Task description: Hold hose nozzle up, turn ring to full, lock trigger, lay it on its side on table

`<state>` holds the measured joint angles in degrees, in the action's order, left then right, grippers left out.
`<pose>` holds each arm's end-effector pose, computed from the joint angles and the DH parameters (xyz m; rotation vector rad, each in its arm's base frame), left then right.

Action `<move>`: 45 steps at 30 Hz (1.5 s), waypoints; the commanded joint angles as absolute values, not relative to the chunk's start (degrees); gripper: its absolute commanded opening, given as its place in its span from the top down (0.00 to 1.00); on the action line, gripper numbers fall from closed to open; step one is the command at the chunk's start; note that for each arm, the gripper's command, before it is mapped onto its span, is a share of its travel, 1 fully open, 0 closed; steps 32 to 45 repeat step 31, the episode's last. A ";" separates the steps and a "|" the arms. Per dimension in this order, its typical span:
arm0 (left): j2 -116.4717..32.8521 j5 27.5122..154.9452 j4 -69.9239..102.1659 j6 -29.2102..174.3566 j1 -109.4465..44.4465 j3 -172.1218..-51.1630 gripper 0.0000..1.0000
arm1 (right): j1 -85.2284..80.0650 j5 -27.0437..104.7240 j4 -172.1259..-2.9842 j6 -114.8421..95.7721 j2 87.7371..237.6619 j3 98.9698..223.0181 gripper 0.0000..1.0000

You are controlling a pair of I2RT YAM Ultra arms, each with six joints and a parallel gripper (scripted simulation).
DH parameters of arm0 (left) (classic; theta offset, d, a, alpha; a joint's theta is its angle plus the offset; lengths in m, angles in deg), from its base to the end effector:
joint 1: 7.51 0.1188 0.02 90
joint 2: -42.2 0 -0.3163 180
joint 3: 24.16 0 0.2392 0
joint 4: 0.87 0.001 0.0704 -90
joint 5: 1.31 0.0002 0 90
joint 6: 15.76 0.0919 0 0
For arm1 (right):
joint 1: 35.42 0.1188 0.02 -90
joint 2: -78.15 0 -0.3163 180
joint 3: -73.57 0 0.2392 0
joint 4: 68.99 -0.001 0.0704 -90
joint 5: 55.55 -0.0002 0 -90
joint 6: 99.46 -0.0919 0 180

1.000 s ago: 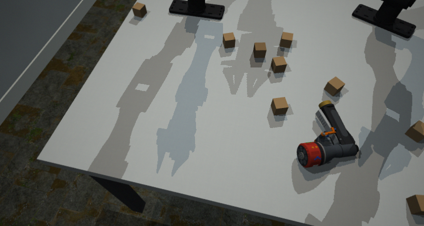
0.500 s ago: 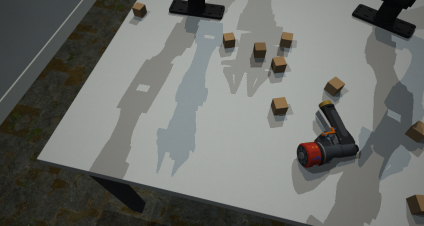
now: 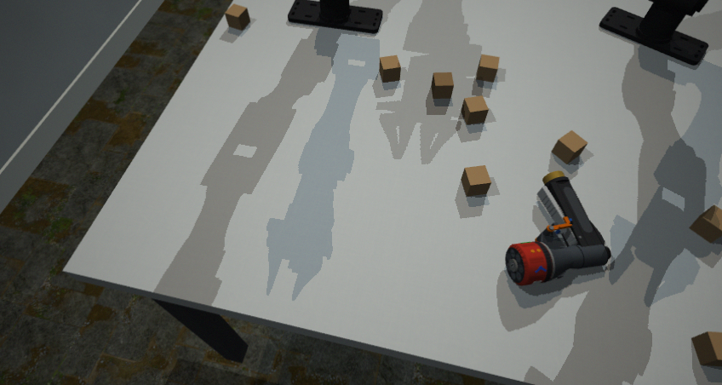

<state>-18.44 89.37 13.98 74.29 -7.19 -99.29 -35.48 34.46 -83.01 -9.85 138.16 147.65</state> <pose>0.2588 0.0014 0.4531 0.0056 1.5771 -0.0043 0.2562 0.0007 0.4508 0.0060 1.5699 0.0047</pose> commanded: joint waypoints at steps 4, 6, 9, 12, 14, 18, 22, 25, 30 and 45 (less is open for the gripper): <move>-17.03 89.21 12.89 74.51 -7.93 -99.31 0.49 | -34.74 34.74 -83.57 -9.58 137.40 149.79 0.63; -17.04 89.22 13.27 74.52 -7.99 -99.20 0.49 | -34.68 34.74 -83.57 -9.58 137.39 149.84 0.63; -17.02 89.22 13.21 74.52 -8.08 -99.04 0.49 | -35.28 34.59 -83.58 -9.58 137.40 149.85 0.63; -17.02 89.31 13.14 74.50 -7.36 -98.88 0.49 | -35.38 34.50 -83.58 -9.59 137.41 149.86 0.63; -17.01 89.35 13.10 74.50 -7.28 -98.77 0.49 | -35.45 34.47 -83.59 -9.60 137.41 149.86 0.63; -17.00 89.40 13.06 74.49 -7.15 -98.67 0.49 | -35.56 34.41 -83.58 -9.60 137.41 149.87 0.63; -16.96 89.45 13.73 74.48 -7.00 -100.07 0.49 | -35.69 34.34 -83.59 -9.61 137.41 149.87 0.63; -16.94 89.48 13.84 74.48 -6.88 -100.28 0.49 | -35.79 34.29 -83.59 -9.61 137.41 149.87 0.63; -16.94 89.48 13.84 74.48 -6.88 -100.28 0.49 | -35.79 34.29 -83.59 -9.61 137.41 149.87 0.63; -16.94 89.48 13.84 74.48 -6.88 -100.28 0.49 | -35.79 34.29 -83.59 -9.61 137.41 149.87 0.63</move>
